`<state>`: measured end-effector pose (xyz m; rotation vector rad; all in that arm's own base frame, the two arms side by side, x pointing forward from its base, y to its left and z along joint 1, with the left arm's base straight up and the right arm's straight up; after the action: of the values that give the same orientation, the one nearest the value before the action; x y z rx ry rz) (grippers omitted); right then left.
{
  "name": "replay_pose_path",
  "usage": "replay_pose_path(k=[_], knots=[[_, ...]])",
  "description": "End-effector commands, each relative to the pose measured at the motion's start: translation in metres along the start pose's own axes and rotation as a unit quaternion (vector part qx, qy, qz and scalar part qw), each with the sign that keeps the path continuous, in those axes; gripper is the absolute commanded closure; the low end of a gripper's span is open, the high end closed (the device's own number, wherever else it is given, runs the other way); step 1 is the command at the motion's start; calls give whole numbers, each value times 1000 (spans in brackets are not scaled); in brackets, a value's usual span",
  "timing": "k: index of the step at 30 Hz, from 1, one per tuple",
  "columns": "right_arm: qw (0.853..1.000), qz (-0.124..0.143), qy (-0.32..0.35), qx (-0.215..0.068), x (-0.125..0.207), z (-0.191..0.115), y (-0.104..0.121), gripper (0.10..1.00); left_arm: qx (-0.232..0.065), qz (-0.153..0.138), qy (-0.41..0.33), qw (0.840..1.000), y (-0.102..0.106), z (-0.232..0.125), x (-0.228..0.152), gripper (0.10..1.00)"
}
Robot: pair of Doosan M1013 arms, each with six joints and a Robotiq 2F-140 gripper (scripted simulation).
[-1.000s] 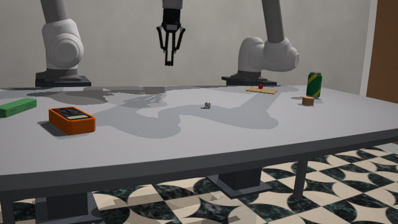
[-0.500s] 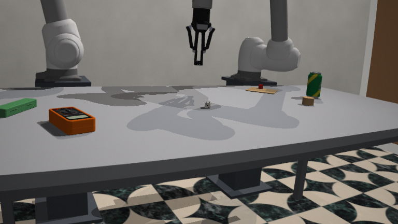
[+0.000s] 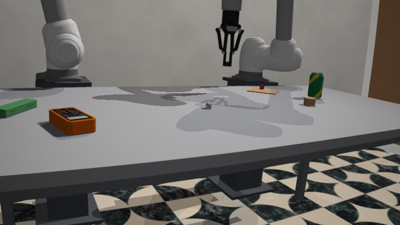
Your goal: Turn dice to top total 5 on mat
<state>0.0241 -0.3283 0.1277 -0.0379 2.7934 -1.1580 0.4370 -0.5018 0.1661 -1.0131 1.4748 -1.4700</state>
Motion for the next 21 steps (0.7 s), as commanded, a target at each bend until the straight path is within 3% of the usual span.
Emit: replay_pose_path(k=[1, 7, 9, 21], knots=[[1000, 0, 0, 1, 0, 0, 0, 98, 1, -1, 7, 1000, -1, -6, -34, 914], [1000, 0, 0, 1, 0, 0, 0, 98, 1, -1, 18, 1000, 2, -26, -95, 914], [1000, 0, 0, 1, 0, 0, 0, 98, 1, -1, 18, 1000, 2, -26, -95, 914], [1000, 0, 0, 1, 0, 0, 0, 98, 1, -1, 35, 999, 10, -69, -181, 914]])
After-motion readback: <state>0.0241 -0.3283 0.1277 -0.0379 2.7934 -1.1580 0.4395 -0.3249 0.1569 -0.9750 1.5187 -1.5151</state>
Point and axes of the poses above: on each arm, the point where the finger pads meet when closed, its own y axis out along the fingers, its own x axis across the jaws, z = x × y, the point moved 1 cm from there along -y, back along the fingers, and after that the axes turned 5 degrees about -y, right-handed, at the moved point
